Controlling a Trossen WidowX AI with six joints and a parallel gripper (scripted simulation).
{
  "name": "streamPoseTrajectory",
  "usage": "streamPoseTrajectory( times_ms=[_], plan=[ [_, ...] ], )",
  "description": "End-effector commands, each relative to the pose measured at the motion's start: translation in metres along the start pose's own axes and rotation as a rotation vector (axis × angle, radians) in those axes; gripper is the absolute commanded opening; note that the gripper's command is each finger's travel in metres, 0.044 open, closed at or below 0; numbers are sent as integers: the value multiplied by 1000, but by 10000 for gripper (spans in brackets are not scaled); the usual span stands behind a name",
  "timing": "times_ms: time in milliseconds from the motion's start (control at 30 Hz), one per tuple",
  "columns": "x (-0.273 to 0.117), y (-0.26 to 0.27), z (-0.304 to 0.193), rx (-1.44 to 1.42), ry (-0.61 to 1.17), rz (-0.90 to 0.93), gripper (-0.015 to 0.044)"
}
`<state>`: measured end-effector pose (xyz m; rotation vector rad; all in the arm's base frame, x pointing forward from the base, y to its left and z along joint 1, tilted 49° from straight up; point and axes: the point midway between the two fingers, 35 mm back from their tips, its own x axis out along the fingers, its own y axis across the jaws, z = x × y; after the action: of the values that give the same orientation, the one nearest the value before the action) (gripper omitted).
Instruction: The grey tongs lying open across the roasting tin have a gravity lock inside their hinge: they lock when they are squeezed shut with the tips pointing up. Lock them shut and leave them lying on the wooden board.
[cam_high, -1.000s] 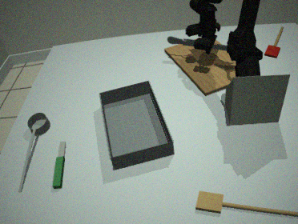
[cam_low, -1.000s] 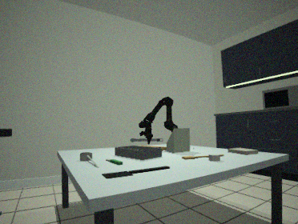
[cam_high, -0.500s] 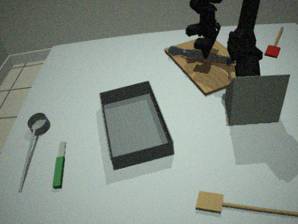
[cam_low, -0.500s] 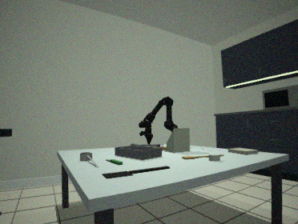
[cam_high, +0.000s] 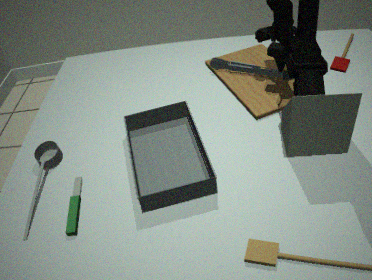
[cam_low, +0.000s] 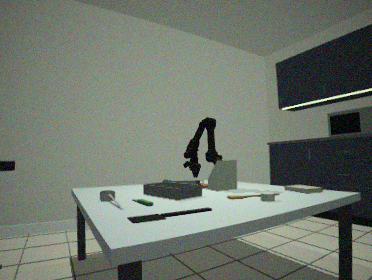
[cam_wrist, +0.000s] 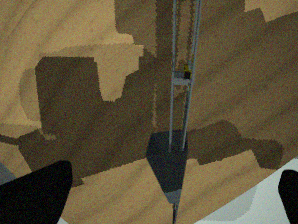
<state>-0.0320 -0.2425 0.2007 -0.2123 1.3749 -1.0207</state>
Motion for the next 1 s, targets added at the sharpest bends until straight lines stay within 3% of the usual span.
streamPoseTrajectory(
  times_ms=[0, 367, 967],
  plan=[
    [-11, 7, -23, 2, -7, 21, 440],
    [-48, 37, -68, 4, -32, -24, 440],
    [-99, 39, -72, 105, -95, 2, 440]
  ],
)
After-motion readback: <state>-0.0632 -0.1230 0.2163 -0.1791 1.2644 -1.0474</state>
